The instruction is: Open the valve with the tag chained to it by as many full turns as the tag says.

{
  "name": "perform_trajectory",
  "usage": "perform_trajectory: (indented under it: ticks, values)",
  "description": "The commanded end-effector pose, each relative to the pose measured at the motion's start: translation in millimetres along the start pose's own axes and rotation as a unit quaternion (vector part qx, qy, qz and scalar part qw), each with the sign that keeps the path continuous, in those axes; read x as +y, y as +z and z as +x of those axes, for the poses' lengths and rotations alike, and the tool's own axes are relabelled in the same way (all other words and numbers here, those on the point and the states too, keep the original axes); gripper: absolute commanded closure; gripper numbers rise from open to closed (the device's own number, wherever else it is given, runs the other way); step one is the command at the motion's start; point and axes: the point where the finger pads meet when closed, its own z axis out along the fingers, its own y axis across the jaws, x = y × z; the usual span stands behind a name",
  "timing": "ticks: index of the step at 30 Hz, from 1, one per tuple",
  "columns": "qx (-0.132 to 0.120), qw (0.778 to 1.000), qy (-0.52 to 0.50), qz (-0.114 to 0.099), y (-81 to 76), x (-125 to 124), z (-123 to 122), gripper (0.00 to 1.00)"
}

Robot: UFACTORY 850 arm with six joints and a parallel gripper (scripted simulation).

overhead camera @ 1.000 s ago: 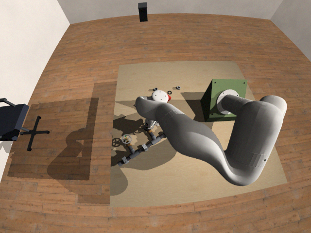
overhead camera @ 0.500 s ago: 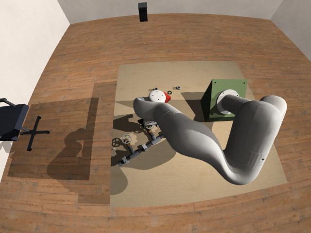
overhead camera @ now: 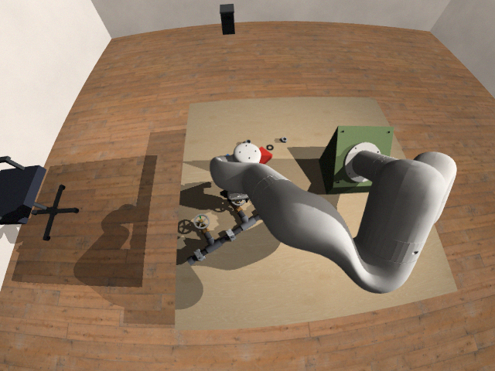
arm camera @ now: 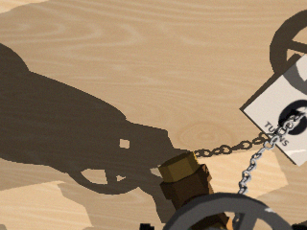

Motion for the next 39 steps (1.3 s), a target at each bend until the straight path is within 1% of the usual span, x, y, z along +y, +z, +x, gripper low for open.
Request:
perform_trajectory:
  ticks: [1, 18, 22, 28, 33, 35, 39]
  values:
    - [0.0, 1.0, 0.0, 0.001, -0.5, -0.9, -0.1, 1.0]
    - [0.0, 1.0, -0.006, 0.001, -0.5, -0.9, -0.1, 1.0]
    - [0.0, 1.0, -0.023, 0.001, -0.5, -0.9, -0.1, 1.0]
    - [0.0, 0.997, -0.083, 0.001, -0.5, -0.9, -0.1, 1.0]
    - [0.0, 0.986, -0.168, 0.001, -0.5, -0.9, -0.1, 1.0]
    - [0.0, 0.986, -0.168, 0.001, -0.5, -0.9, -0.1, 1.0]
    - [0.0, 0.967, -0.256, 0.001, -0.5, -0.9, -0.1, 1.0]
